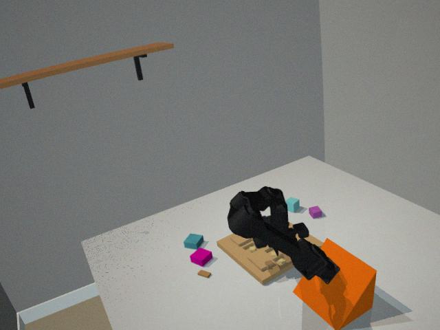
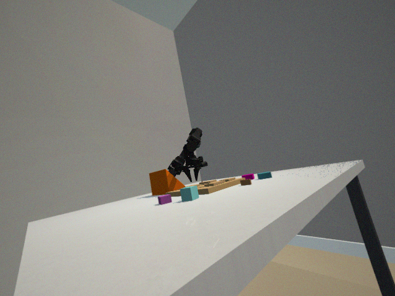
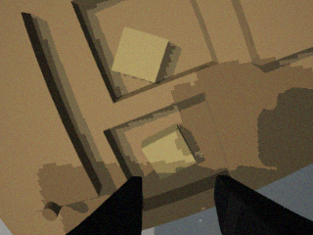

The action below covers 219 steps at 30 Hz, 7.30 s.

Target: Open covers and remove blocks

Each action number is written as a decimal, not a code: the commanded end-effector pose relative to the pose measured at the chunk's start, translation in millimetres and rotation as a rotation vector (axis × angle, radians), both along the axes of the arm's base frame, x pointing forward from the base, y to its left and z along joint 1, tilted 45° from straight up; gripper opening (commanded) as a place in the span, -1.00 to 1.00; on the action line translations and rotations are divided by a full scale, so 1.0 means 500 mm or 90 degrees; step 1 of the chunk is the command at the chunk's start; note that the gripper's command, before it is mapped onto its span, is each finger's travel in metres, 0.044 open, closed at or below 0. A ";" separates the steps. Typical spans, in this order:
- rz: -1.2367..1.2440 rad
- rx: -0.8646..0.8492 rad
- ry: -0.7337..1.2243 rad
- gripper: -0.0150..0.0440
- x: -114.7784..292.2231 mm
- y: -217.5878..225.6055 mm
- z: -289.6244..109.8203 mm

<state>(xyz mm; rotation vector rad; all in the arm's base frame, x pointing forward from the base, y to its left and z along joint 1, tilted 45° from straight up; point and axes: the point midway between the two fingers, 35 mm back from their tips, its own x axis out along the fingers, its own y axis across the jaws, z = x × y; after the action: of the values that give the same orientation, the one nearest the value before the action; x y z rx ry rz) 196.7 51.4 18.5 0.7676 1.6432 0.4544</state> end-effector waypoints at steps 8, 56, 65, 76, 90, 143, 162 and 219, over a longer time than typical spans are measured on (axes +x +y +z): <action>-0.082 -0.006 0.080 0.00 0.000 0.002 0.000; -0.402 -0.041 0.396 0.00 -0.001 0.001 0.000; -0.461 -0.047 0.455 0.00 -0.001 0.001 0.000; -0.477 -0.049 0.471 0.00 -0.001 0.001 0.000; -0.477 -0.049 0.471 0.00 -0.001 0.016 -0.014; -0.477 -0.049 0.465 -0.14 -0.002 0.047 -0.043; -0.478 -0.050 0.466 -0.22 0.001 0.028 -0.026; -0.485 -0.062 0.466 -0.22 0.036 -0.057 0.122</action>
<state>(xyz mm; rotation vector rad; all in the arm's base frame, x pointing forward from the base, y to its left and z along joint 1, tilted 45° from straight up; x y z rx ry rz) 209.2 15.7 71.0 1.5107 1.8330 -0.5011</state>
